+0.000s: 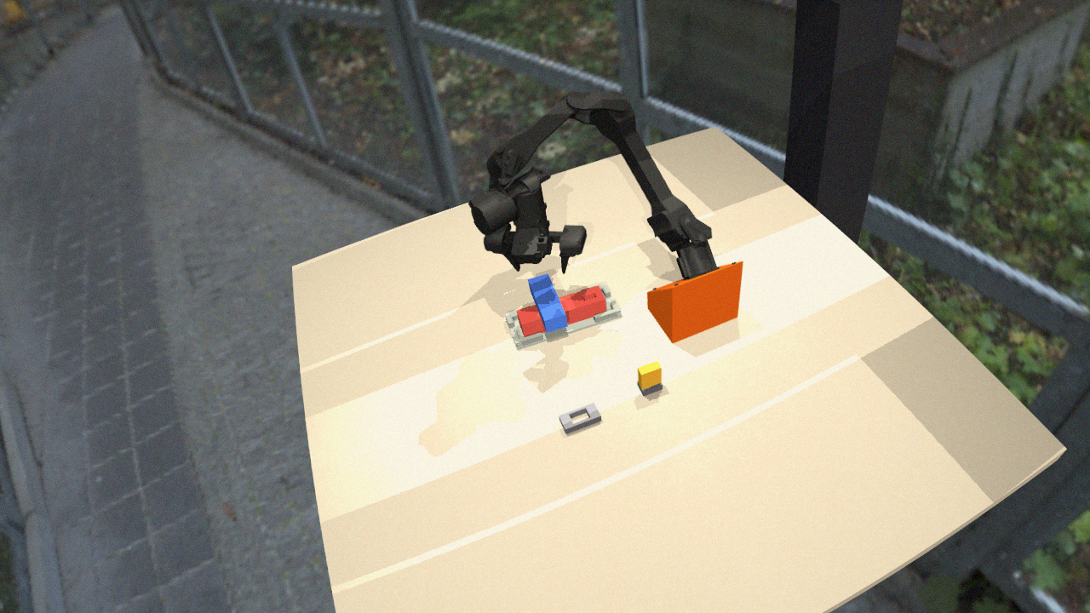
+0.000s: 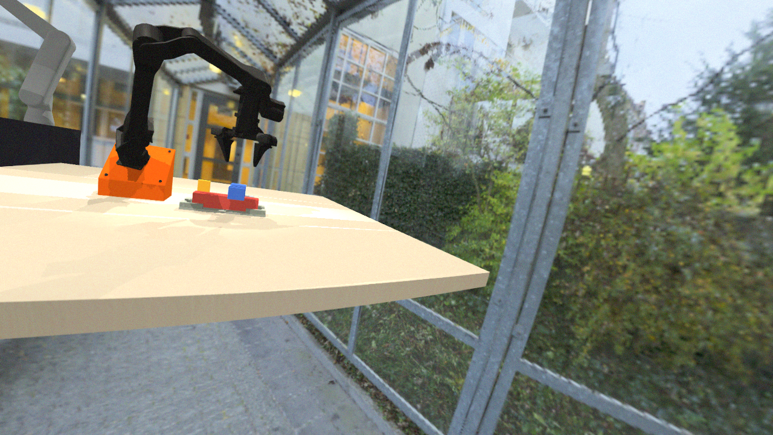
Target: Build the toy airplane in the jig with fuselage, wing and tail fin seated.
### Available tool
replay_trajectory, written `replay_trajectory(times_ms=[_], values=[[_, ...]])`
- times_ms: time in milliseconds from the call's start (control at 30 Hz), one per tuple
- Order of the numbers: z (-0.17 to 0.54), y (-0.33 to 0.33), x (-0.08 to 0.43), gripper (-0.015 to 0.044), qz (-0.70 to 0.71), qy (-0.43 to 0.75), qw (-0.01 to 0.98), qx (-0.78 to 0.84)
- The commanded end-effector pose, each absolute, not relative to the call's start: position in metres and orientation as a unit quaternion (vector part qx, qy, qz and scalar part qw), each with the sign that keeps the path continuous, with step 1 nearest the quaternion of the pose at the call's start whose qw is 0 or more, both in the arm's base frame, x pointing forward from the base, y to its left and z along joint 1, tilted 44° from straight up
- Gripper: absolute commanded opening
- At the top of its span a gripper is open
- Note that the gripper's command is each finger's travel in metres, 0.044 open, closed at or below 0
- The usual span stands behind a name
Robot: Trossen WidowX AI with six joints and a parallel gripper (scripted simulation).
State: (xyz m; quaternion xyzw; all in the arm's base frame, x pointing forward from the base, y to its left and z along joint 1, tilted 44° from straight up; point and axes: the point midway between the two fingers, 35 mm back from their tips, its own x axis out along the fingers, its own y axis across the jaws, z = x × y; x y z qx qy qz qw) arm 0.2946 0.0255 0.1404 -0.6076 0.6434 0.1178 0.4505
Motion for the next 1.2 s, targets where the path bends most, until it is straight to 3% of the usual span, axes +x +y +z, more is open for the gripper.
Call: replay_trajectory(times_ms=[0, 167, 800, 1167], values=[[0.139, 0.025, 0.296, 0.0440, -0.078, 0.649, 0.613, -0.444], [0.138, 0.024, 0.296, 0.0440, -0.211, 0.619, 0.691, -0.308], [0.136, 0.027, 0.296, 0.0440, -0.215, 0.617, 0.694, -0.302], [0.025, 0.149, 0.228, 0.0440, -0.190, 0.628, 0.697, -0.289]])
